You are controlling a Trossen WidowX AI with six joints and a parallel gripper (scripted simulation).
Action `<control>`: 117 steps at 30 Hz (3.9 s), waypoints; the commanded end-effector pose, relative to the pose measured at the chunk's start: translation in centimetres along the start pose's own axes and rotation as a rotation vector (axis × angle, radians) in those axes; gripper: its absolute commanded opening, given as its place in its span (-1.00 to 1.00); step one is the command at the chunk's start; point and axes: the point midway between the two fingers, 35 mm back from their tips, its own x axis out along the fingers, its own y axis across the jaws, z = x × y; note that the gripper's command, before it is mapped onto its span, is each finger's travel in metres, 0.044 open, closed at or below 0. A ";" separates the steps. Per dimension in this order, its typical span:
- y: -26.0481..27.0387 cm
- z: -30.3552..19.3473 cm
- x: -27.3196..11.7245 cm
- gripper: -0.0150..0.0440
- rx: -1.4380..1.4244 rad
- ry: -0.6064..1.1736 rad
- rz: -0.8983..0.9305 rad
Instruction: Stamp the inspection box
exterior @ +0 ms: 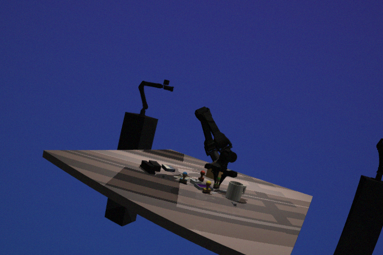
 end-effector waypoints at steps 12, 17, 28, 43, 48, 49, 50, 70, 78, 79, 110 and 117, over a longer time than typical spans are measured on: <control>0.1 0.1 -0.7 -0.49 0.002 0.002 0.004; 0.1 0.1 -0.9 -0.49 0.002 0.002 0.005; 0.1 0.1 -1.5 -0.49 0.002 0.001 0.007; 0.1 0.1 -2.2 -0.49 0.002 0.001 0.010; 0.1 0.1 -2.4 -0.49 0.002 0.001 0.011; 0.1 0.1 -2.5 -0.49 0.002 0.001 0.011; 0.1 0.2 -2.5 -0.49 0.002 0.001 0.011; 0.1 0.2 -3.5 -0.49 0.002 0.000 0.015; 0.1 0.1 -3.9 -0.49 0.002 0.000 0.016; 0.1 0.1 -4.0 -0.49 0.002 0.000 0.016; 0.1 0.1 -5.5 -0.49 0.002 -0.001 0.020; 0.0 0.0 -5.8 -0.49 0.001 -0.001 0.021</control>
